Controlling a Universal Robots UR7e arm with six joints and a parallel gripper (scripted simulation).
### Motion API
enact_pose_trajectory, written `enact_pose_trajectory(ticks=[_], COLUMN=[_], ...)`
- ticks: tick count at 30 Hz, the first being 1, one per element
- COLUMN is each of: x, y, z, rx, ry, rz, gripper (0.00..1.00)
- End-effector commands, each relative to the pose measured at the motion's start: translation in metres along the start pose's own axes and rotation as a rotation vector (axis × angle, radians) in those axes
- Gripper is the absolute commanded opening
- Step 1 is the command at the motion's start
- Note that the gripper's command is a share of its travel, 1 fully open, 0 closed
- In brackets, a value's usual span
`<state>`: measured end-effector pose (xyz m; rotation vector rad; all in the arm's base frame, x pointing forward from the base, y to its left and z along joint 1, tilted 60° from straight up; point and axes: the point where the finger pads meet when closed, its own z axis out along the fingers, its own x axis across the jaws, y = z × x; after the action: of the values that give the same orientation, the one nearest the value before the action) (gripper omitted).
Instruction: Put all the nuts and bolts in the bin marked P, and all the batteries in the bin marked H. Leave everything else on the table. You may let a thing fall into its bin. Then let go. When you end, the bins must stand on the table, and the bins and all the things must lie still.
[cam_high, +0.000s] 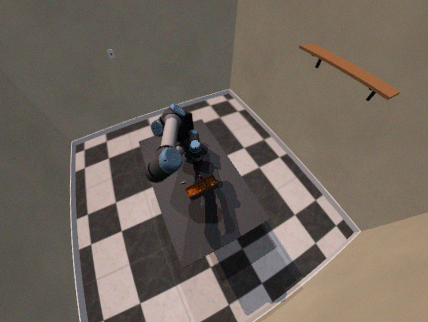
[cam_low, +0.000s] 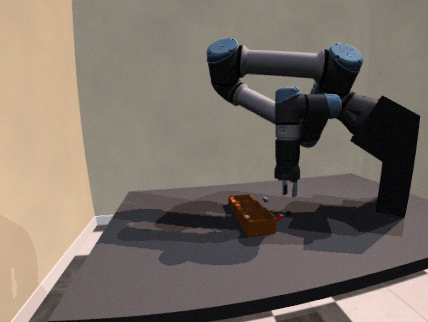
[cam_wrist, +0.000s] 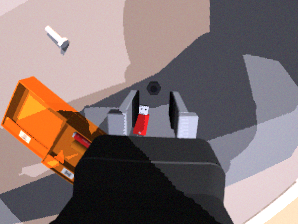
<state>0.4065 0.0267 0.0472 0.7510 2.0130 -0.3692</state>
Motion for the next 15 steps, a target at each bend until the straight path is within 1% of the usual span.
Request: enact_pose_trajectory(ticks=[1, 12, 13, 15], x=[-0.0008, -0.0008, -0.0009, -0.0009], y=[-0.001, -0.001, -0.0011, -0.001], z=[-0.0003, -0.0004, -0.0003, -0.0004], rx=[-0.002, -0.001, 0.0, 0.001], ry=[-0.008, -0.019, -0.023, -0.023], rz=[0.157, 0.156, 0.14, 0.04], gripper=[0.64, 0.64, 0.64, 0.64])
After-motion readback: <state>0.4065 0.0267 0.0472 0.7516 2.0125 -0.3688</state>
